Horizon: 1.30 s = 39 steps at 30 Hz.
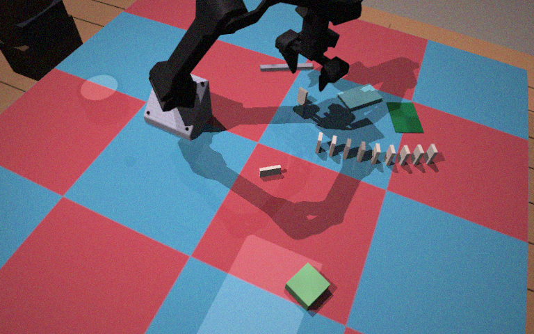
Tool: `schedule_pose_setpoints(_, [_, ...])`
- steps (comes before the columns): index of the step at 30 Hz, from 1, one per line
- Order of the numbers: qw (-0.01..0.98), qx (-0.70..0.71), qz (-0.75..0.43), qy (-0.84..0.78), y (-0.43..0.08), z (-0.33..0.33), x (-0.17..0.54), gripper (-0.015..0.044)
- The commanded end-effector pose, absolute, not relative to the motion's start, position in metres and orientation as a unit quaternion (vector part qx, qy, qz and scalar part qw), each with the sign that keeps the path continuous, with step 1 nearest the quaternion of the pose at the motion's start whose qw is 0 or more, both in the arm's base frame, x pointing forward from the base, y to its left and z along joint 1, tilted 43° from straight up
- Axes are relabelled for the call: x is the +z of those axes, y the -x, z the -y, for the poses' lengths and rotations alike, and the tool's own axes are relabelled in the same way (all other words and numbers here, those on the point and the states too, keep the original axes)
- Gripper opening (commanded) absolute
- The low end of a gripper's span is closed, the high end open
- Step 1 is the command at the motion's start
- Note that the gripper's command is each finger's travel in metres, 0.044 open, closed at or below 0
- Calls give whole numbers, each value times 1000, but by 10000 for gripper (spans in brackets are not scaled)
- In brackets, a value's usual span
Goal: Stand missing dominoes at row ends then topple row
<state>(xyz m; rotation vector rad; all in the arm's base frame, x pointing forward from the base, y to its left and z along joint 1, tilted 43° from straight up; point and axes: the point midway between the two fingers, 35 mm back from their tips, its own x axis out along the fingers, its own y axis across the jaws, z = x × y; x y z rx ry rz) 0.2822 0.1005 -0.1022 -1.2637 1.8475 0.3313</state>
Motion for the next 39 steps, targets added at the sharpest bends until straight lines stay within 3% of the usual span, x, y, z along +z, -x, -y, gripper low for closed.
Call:
schedule_pose_setpoints(1, [411, 134, -743, 510, -273, -79, -122, 440])
schedule_pose_setpoints(16, [409, 137, -743, 512, -270, -65, -137, 440])
schedule_pose_setpoints(29, [409, 137, -743, 512, -270, -65, -137, 107])
schedule_pose_setpoints(39, [409, 137, -743, 512, -271, -67, -136, 107])
